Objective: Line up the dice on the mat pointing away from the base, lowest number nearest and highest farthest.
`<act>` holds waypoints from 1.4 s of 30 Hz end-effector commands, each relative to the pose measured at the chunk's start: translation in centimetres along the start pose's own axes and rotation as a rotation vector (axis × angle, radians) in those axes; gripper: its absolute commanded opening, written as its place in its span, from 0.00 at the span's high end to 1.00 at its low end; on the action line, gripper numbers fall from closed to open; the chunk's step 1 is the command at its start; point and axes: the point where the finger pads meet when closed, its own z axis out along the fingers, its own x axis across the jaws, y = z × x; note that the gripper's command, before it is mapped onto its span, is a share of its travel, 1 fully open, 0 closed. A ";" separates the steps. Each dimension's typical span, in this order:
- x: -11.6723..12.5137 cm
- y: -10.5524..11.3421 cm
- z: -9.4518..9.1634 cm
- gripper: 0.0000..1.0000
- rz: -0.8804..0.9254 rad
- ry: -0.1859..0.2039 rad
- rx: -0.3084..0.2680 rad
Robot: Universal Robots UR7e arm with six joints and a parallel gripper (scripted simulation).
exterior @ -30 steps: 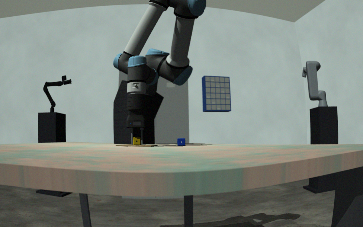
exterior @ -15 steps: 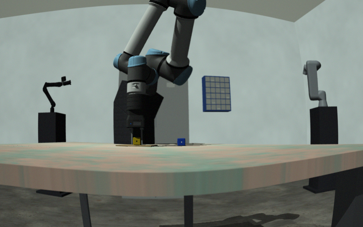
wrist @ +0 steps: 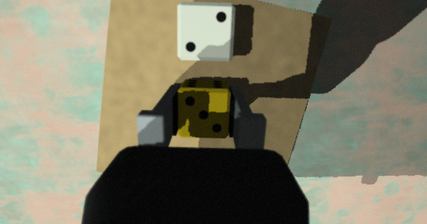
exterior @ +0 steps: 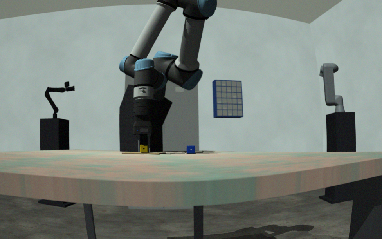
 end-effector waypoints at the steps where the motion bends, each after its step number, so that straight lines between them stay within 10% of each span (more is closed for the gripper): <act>1: 0.0 0.0 0.0 0.37 0.000 0.000 -0.001; 13: 0.0 0.0 0.0 0.13 0.000 0.000 -0.001; 42: 0.0 0.0 -2.8 0.13 0.000 0.000 -0.001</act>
